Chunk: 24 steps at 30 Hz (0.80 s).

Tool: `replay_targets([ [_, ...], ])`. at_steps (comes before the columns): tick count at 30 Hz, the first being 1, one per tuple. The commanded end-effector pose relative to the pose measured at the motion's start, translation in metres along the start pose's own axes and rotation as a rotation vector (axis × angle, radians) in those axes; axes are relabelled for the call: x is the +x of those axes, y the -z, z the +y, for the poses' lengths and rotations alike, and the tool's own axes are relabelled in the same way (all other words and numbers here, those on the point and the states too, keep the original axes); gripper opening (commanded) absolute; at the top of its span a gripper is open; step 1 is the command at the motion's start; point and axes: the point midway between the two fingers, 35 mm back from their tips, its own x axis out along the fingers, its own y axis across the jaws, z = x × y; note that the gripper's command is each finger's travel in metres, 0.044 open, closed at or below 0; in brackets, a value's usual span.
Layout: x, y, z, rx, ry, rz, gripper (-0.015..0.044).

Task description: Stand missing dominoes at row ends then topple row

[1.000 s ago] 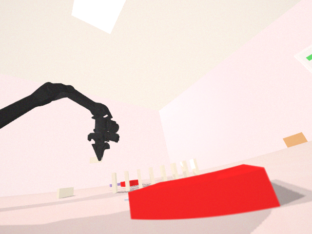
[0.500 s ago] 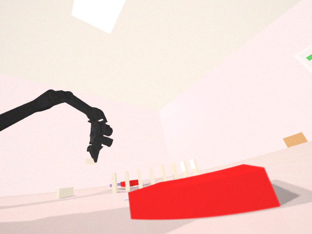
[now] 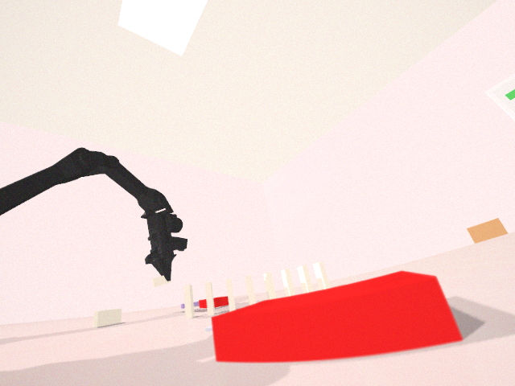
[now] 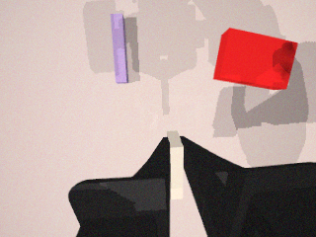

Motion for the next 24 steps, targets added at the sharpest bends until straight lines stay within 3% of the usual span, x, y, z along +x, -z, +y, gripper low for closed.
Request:
replay_targets([
  [1, 0.009, -0.007, 0.007, -0.037, -0.003, -0.077, 0.0026],
  [24, 0.047, -0.026, 0.037, -0.151, 0.001, -0.45, 0.0026],
])
